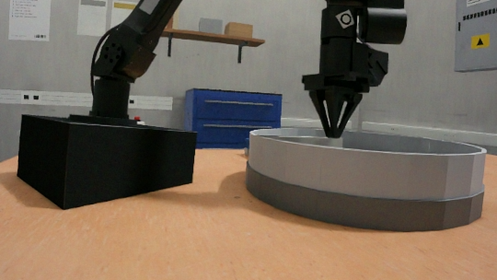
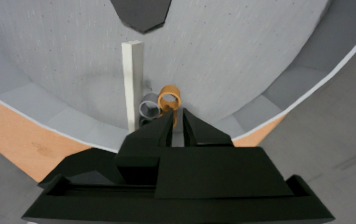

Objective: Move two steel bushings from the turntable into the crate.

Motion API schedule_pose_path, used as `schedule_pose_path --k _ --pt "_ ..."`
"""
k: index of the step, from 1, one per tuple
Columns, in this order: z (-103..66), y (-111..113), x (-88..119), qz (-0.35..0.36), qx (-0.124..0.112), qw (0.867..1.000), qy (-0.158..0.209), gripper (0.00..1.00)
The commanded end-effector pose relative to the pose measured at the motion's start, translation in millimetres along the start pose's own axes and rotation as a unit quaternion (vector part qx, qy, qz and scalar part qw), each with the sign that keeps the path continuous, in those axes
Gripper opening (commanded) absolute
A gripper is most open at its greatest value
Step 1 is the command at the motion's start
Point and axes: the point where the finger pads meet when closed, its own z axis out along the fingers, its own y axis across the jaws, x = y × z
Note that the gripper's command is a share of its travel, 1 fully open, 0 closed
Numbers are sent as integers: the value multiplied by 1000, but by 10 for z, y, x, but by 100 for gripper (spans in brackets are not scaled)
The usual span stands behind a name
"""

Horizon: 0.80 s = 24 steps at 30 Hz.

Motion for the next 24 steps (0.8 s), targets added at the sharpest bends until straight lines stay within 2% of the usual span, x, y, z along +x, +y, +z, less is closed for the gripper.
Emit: schedule_pose_path --k 1,24 --pt "-40 -19 -8 3 -2 1000 -11 13" --pt "-63 16 60 3 -6 1000 -7 13"
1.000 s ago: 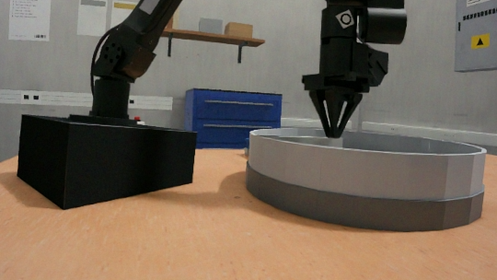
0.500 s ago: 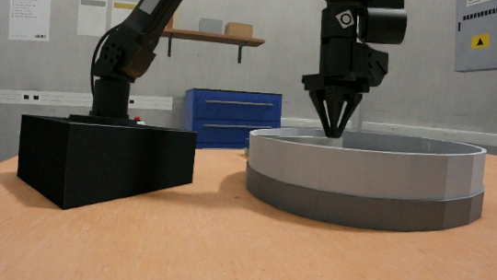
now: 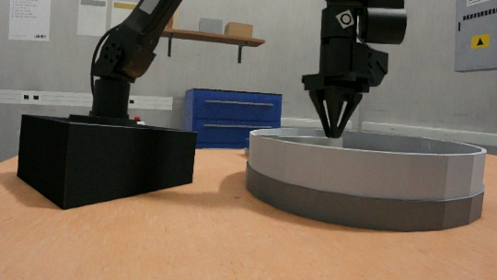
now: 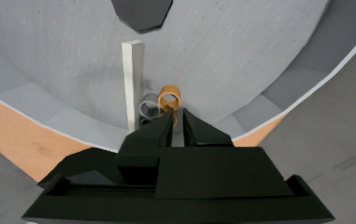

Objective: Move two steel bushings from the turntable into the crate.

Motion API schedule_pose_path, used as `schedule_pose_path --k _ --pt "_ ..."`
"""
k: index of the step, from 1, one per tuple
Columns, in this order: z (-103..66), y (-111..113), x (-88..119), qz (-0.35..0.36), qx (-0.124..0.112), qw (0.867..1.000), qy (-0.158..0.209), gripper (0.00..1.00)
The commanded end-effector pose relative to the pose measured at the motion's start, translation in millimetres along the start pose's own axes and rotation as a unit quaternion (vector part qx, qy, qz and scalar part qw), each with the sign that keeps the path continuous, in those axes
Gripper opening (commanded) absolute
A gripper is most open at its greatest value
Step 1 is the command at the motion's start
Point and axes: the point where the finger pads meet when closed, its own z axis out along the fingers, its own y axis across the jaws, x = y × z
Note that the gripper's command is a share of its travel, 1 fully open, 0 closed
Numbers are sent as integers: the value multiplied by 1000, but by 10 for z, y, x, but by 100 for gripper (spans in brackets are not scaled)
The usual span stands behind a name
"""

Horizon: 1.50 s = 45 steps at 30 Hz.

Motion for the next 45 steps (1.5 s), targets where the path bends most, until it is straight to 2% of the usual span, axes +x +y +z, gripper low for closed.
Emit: schedule_pose_path --k 1,34,36,40,45 --pt "-63 15 59 4 -5 1000 -7 13" --pt "-53 -11 30 4 0 1000 -13 13" --pt "-35 -15 26 4 0 1000 -14 13" --pt "159 6 69 5 -11 1000 0 13" --pt "239 7 76 6 -11 1000 0 13"
